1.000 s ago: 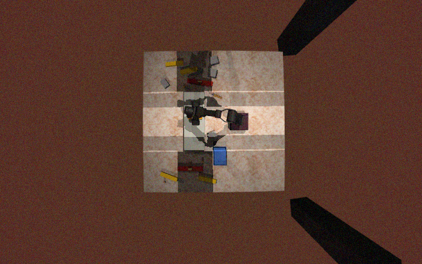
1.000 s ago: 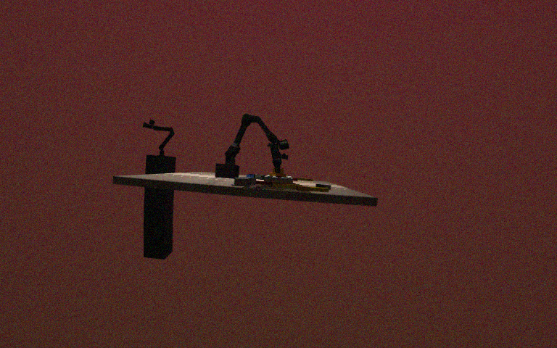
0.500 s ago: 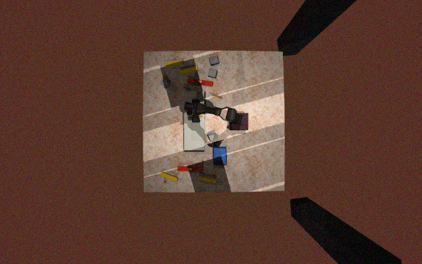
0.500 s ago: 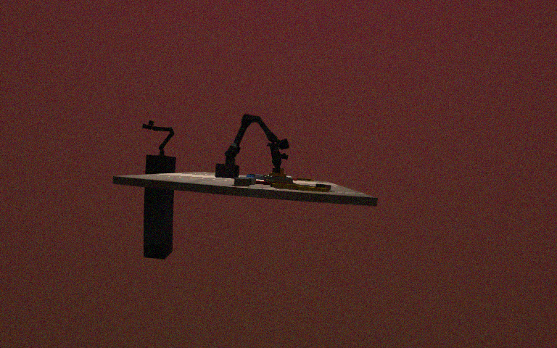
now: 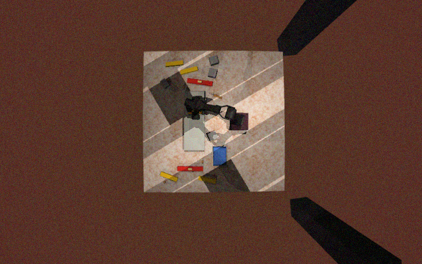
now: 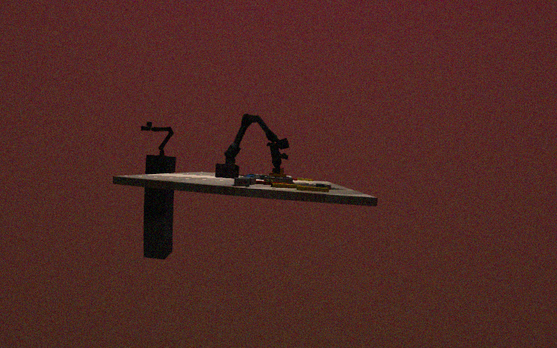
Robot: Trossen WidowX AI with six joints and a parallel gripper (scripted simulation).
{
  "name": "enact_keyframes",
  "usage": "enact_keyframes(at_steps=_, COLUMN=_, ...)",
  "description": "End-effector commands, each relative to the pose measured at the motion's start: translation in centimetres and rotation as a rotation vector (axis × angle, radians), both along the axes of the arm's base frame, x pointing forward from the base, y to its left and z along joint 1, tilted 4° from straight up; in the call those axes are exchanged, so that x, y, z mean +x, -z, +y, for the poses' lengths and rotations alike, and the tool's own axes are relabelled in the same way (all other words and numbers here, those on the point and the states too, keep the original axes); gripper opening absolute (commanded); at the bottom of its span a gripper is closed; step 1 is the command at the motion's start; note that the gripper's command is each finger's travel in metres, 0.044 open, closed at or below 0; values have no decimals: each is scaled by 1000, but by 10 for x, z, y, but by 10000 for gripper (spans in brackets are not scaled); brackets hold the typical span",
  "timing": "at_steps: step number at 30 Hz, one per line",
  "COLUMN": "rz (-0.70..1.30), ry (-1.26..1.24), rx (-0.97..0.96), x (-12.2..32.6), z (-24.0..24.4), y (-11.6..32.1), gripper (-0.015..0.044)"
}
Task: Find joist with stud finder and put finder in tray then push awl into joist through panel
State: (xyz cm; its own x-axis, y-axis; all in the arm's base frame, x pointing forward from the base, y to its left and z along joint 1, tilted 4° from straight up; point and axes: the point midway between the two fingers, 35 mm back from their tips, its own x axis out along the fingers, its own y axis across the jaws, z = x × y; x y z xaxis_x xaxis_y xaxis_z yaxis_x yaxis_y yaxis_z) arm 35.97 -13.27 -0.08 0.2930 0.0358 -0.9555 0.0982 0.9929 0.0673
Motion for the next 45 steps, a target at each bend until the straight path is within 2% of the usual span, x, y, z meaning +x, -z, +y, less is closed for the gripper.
enact_keyframes(at_steps=1, rz=2, ry=-3, rx=-2, x=0, z=-7, y=2, gripper=0)
enact_keyframes(at_steps=45, rz=3, ry=-3, rx=-8, x=-8, z=-76, y=5, gripper=0)
